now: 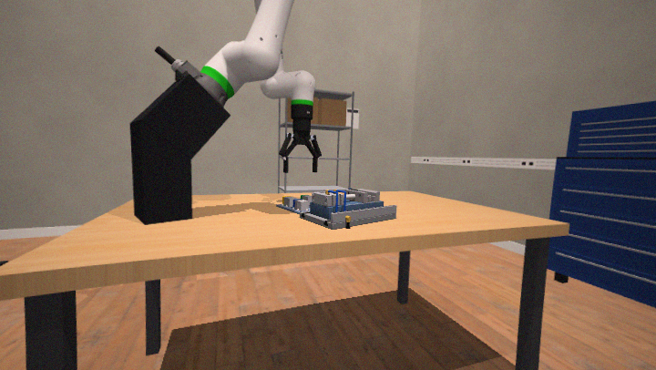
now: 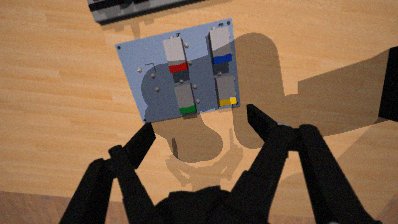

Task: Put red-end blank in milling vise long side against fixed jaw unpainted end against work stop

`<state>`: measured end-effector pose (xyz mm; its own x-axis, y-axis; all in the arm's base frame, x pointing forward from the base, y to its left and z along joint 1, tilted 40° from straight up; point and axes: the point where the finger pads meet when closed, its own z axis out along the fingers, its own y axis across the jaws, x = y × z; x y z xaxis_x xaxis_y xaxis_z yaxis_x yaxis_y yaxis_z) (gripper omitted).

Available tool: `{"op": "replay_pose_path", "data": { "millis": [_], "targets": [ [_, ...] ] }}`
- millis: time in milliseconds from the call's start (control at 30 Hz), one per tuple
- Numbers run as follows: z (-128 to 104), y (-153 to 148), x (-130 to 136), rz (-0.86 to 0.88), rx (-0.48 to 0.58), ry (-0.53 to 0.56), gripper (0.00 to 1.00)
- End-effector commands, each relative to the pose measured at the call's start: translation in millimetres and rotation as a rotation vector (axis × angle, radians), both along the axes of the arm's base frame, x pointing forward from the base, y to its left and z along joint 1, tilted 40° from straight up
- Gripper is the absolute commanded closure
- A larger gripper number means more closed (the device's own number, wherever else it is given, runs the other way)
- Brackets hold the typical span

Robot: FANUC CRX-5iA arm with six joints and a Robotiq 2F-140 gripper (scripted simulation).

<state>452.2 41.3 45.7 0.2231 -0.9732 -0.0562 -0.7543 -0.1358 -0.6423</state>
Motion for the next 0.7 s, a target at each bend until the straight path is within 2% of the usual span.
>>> {"op": "replay_pose_path", "data": {
  "millis": [0,233,667],
  "targets": [
    [1,0,0,0.000,0.000,0.000,0.00],
    [2,0,-1,0.000,0.000,0.000,0.00],
    [7,23,-6,0.000,0.000,0.000,0.00]
  ]
}}
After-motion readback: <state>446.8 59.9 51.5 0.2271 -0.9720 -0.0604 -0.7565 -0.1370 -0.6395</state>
